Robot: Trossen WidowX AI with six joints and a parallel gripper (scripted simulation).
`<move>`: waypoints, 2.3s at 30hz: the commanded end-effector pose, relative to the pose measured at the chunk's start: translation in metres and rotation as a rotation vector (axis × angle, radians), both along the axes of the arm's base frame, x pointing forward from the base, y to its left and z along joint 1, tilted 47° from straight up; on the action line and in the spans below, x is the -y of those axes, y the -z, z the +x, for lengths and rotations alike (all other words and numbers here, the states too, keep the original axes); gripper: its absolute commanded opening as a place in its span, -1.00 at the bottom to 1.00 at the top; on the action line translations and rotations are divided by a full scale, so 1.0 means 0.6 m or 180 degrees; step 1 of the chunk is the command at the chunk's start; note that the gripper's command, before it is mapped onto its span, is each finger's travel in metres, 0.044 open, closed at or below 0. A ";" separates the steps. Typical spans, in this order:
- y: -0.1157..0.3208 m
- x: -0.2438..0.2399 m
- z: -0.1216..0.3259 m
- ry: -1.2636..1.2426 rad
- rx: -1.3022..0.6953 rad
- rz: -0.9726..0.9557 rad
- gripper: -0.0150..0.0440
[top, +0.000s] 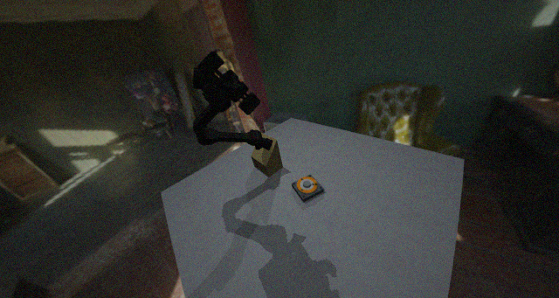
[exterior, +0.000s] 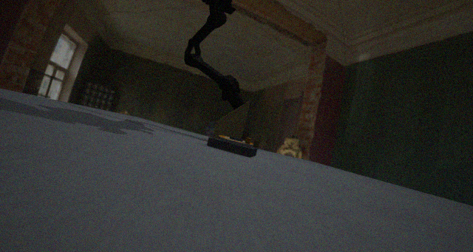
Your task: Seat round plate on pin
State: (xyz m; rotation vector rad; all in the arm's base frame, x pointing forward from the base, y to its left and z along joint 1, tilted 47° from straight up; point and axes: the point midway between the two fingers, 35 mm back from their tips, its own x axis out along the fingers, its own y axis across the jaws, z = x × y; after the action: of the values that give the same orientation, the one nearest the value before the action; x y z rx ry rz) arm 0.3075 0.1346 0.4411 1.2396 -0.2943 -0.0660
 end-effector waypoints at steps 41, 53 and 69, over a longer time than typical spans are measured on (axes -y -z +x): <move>0.803 0.309 0.065 -0.1085 -0.6713 -0.4523 -0.49; 0.856 0.360 0.062 -0.1078 -0.6718 -0.4527 -0.49; 0.880 0.339 0.042 -0.1082 -0.6718 -0.4526 -0.49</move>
State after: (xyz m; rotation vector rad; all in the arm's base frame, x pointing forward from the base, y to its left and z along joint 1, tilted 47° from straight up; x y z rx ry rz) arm 0.3390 -0.0709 -0.0820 -0.6148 1.4715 -0.6604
